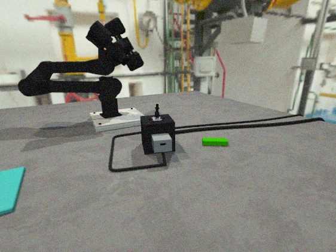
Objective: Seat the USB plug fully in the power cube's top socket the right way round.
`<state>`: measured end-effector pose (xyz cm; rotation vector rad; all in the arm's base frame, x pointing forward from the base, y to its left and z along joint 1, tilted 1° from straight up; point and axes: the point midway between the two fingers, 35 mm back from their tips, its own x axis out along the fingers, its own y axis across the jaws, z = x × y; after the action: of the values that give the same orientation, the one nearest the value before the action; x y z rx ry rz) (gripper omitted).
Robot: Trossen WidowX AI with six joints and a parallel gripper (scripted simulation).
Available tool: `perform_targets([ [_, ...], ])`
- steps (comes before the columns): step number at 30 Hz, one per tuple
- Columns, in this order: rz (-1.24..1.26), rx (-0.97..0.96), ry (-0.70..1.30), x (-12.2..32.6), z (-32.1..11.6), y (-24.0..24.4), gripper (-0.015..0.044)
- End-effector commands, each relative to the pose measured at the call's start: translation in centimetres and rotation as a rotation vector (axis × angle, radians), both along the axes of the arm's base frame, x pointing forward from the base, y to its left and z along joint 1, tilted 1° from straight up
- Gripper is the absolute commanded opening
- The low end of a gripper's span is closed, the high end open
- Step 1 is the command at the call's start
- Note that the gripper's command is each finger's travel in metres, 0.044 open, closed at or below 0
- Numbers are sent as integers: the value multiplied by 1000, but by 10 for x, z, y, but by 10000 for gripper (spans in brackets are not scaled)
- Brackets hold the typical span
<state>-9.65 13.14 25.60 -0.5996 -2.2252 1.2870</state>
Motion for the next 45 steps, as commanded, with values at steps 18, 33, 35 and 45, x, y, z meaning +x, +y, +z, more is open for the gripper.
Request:
perform_targets([
  [18, -939, -655, 792, 228, 34, 104, 440],
  [33, -1640, -1162, 1308, 378, -39, 24, 440],
  [35, -1722, -1242, 1368, 389, -49, 5, 440],
  [45, -2039, -1735, 1630, 412, -91, -101, 440],
])
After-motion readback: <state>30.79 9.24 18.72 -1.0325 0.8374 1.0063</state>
